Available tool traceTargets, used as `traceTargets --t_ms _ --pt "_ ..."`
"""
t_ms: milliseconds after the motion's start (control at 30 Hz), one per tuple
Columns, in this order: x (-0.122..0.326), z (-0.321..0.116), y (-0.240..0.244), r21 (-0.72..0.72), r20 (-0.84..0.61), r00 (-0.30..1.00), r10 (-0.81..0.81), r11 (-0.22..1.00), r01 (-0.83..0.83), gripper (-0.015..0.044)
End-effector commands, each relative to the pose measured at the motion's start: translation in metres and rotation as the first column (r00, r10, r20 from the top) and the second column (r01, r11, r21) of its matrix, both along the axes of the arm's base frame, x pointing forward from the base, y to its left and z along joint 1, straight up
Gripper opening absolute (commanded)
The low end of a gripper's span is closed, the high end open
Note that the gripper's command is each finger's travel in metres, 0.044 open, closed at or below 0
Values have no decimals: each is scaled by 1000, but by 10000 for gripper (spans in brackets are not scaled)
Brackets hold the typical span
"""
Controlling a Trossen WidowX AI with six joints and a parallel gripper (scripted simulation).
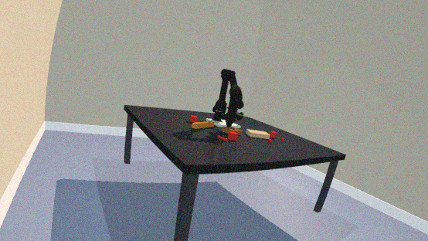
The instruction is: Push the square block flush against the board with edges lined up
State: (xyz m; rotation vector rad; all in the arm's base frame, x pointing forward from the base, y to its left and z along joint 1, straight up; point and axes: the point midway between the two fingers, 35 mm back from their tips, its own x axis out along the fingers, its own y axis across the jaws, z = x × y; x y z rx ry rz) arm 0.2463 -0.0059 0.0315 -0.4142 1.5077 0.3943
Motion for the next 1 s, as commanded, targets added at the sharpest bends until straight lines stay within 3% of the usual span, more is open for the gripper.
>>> traceTargets --t_ms 0,967 --pt "4 -1 3 4 0 1000 -5 1000 5 0" --pt "26 1 12 5 1 1000 -5 1000 5 0"
